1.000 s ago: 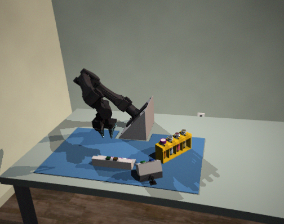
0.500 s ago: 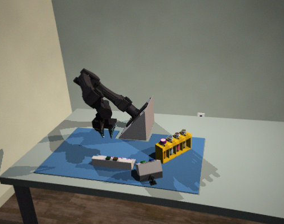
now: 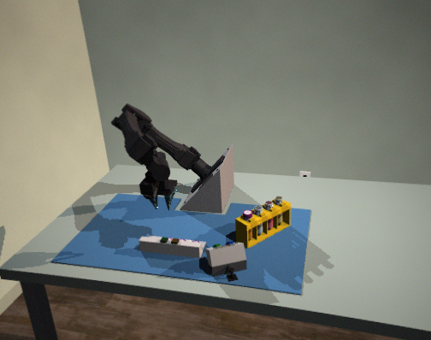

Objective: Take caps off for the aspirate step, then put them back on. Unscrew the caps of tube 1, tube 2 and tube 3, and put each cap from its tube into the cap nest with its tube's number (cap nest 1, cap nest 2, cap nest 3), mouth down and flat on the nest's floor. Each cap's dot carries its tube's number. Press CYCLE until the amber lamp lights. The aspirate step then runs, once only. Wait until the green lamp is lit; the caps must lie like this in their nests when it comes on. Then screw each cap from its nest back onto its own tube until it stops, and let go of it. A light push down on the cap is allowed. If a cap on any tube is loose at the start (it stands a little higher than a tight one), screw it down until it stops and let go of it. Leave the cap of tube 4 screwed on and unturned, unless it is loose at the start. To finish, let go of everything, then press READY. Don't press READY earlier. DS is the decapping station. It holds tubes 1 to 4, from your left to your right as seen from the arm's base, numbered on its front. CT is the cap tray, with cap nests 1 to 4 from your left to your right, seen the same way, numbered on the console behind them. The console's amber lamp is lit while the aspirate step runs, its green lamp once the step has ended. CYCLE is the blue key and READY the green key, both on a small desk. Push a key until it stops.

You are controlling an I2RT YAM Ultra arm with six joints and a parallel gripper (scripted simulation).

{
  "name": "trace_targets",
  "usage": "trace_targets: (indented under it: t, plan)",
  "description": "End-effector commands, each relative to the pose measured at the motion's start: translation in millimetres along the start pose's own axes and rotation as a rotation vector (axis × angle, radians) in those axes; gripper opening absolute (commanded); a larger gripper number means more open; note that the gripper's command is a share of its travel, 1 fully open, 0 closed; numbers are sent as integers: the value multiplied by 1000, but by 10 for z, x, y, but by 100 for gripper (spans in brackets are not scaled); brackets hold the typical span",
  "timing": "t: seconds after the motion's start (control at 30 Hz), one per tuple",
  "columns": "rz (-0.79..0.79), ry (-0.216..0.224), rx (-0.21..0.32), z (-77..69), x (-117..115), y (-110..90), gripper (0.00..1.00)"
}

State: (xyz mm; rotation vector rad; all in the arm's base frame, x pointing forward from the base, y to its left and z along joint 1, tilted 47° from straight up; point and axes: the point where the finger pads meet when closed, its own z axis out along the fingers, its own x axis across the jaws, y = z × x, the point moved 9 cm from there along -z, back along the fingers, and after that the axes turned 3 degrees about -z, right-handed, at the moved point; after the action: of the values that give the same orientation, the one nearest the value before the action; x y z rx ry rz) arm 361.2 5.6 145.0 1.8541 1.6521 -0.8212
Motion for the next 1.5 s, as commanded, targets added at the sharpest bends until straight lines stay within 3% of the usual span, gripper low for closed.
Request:
trace_targets:
  t: [0.0, 0.07, 0.1, 0.2, 0.3, 0.43, 0.5, 1.0, 1.07, 1.23, 1.47]
  plan:
    - [-5, 2, -20, -68, 30, -1, 47]
    - [-5, 2, -20, -68, 30, -1, 47]
    - [-89, 2, -21, -52, 110, 16, 0]
    - [-339, -1, -21, 1, 349, 68, 0]
    - [-435, -2, -21, 36, 508, 102, 0]
    - [-435, -1, -22, 106, 827, 170, 0]
    - [-435, -1, -22, 106, 827, 170, 0]
    - [-434, 0, -23, 366, 2020, 426, 0]
    - [-434, 0, -23, 366, 2020, 426, 0]
    - [-434, 1, -24, 449, 2406, 509, 0]
    - [-434, 1, -24, 449, 2406, 509, 0]
